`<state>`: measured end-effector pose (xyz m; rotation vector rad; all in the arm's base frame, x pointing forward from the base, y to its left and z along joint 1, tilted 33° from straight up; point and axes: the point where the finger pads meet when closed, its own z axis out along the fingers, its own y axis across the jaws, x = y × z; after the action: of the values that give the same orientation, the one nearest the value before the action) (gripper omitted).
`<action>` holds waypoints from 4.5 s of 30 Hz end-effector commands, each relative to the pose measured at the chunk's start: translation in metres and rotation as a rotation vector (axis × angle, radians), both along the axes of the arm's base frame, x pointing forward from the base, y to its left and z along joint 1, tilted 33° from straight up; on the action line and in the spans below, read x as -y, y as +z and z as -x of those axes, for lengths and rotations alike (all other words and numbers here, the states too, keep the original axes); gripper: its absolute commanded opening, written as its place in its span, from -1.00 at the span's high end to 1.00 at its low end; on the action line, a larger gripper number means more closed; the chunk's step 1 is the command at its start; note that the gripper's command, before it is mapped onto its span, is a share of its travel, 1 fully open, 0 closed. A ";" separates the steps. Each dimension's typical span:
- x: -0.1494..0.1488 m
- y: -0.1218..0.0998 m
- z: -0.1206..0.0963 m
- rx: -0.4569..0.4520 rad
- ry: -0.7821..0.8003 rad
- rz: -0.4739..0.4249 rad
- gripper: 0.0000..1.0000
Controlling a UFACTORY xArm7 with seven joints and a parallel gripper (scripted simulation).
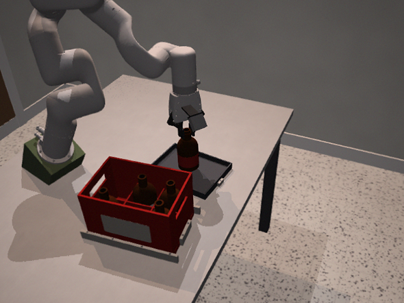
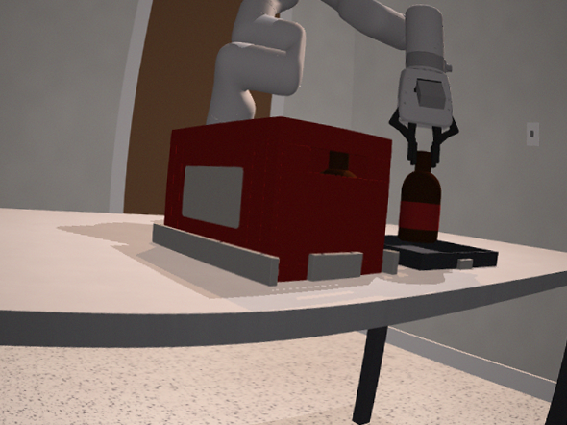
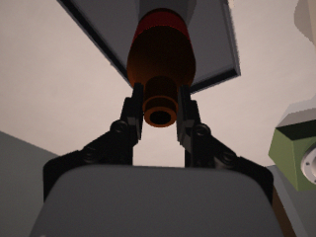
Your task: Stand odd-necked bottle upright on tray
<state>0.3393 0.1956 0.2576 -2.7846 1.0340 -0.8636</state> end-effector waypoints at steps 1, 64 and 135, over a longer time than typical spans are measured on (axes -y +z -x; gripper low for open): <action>-0.001 0.000 -0.001 0.003 0.002 -0.001 1.00; 0.001 -0.010 -0.007 0.003 0.002 -0.001 1.00; 0.002 -0.017 -0.012 0.003 0.002 -0.001 -1.00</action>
<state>0.3508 0.1930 0.2395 -2.7844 1.0337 -0.8639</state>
